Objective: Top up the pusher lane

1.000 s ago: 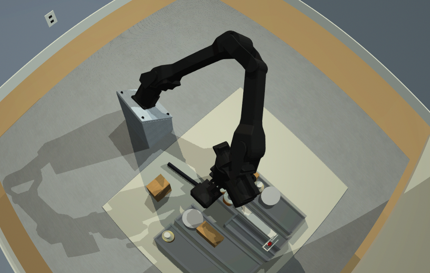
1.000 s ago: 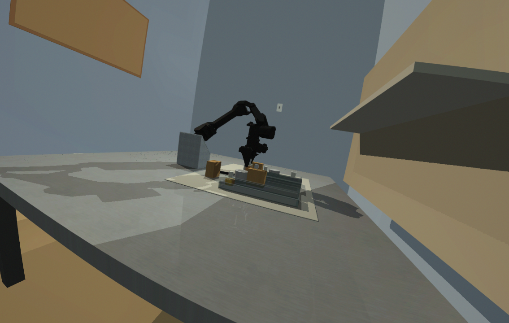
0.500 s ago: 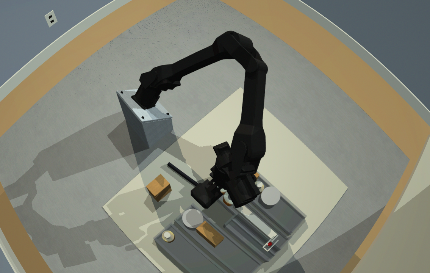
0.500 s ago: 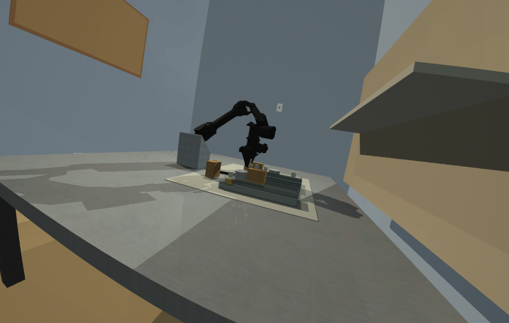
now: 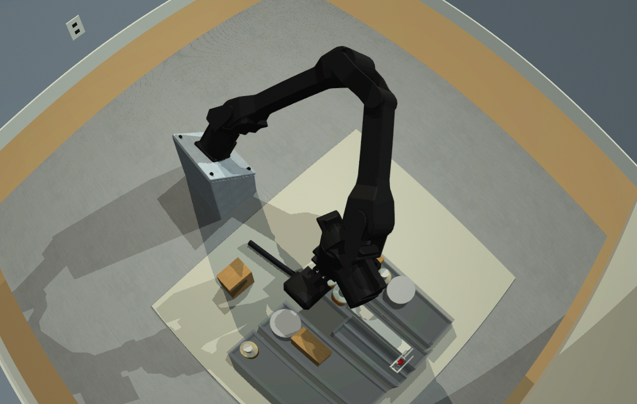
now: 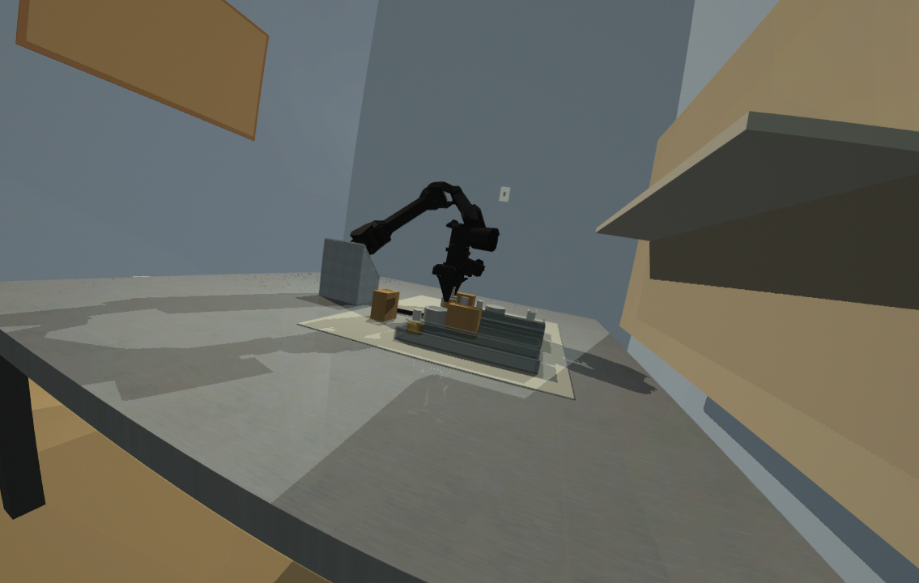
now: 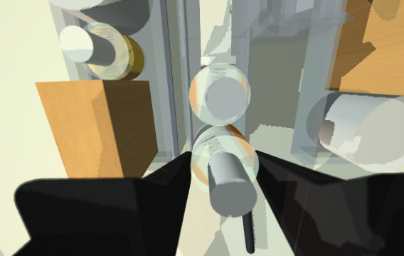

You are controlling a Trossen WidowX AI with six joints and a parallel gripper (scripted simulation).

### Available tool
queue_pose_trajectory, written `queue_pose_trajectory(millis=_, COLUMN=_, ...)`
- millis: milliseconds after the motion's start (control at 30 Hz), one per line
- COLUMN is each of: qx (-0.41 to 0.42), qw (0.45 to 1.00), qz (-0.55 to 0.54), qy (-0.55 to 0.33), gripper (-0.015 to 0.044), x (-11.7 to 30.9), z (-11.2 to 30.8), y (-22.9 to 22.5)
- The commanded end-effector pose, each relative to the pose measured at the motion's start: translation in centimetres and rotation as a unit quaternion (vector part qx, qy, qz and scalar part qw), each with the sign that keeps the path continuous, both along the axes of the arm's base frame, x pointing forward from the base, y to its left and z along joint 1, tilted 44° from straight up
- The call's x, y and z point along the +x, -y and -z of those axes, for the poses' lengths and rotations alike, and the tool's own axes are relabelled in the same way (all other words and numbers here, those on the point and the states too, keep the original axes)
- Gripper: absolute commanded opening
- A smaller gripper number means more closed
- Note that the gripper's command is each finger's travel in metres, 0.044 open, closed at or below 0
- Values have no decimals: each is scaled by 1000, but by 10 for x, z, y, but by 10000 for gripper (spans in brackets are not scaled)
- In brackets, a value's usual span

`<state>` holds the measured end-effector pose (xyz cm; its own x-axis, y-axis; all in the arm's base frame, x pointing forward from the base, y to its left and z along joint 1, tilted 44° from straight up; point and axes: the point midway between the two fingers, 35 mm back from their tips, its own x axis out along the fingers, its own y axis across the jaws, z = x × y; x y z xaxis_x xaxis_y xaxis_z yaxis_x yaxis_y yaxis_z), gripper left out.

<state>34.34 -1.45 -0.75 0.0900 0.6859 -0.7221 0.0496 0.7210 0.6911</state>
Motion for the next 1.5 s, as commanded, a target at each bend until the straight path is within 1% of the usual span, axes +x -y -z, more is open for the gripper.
queue_pose_trajectory(millis=0, qx=-1, qw=1000, qz=4, qy=13, gripper=0, x=8, z=-4, y=3)
queue_pose_trajectory(millis=1467, qx=-1, qw=1000, qz=4, qy=13, gripper=0, x=11, z=3, y=-3)
